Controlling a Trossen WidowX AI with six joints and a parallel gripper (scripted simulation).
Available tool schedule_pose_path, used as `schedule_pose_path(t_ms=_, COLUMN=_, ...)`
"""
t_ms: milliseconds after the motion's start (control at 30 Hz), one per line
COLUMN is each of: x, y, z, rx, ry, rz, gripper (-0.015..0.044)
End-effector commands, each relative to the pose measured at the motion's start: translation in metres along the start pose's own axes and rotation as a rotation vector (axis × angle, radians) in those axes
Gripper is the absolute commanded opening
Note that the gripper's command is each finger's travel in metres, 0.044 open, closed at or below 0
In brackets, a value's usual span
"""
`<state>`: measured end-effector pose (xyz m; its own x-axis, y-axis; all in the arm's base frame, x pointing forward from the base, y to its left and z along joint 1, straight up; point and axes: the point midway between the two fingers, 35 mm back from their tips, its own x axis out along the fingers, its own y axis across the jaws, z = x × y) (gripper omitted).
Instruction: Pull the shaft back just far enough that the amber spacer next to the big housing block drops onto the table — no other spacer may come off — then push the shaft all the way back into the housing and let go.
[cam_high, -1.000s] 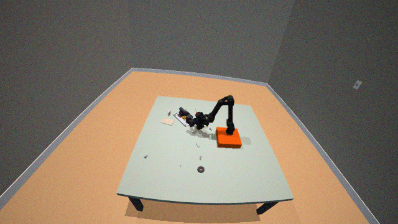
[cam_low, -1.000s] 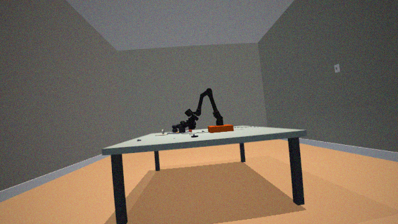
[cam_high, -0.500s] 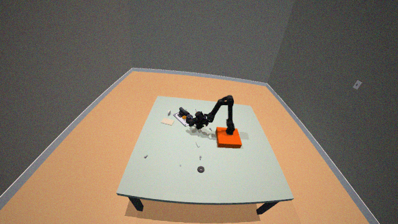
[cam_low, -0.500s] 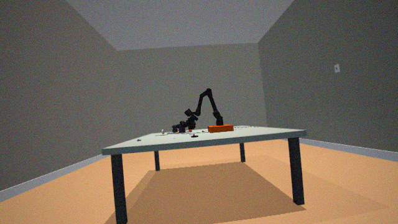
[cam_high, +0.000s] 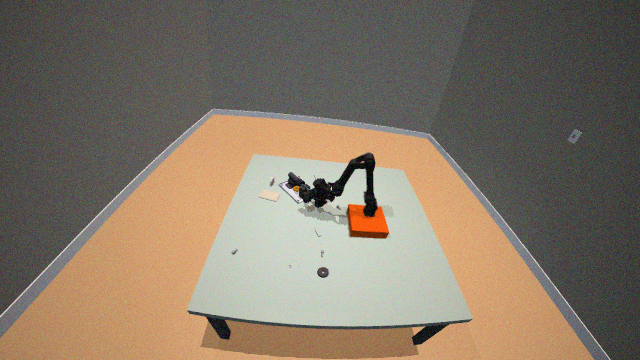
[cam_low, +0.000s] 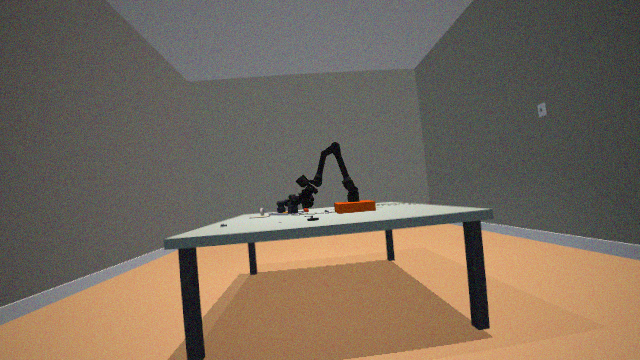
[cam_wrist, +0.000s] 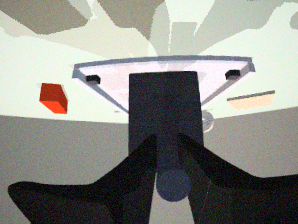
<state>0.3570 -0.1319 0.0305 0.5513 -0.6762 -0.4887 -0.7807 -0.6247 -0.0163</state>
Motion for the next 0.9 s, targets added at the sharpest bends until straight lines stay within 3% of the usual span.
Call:
schedule_pose_path(t_ms=0, x=0.0024, y=-0.0003, z=-0.0026, rx=0.001, ry=0.003, rz=0.001, gripper=0.0)
schedule_pose_path(t_ms=733, x=0.007, y=0.0, z=-0.0057, rx=0.001, ry=0.003, rz=0.001, gripper=0.0)
schedule_pose_path(t_ms=867, x=0.0043, y=-0.0003, z=-0.0023, rx=-0.003, ry=0.0, rz=0.0, gripper=0.0105)
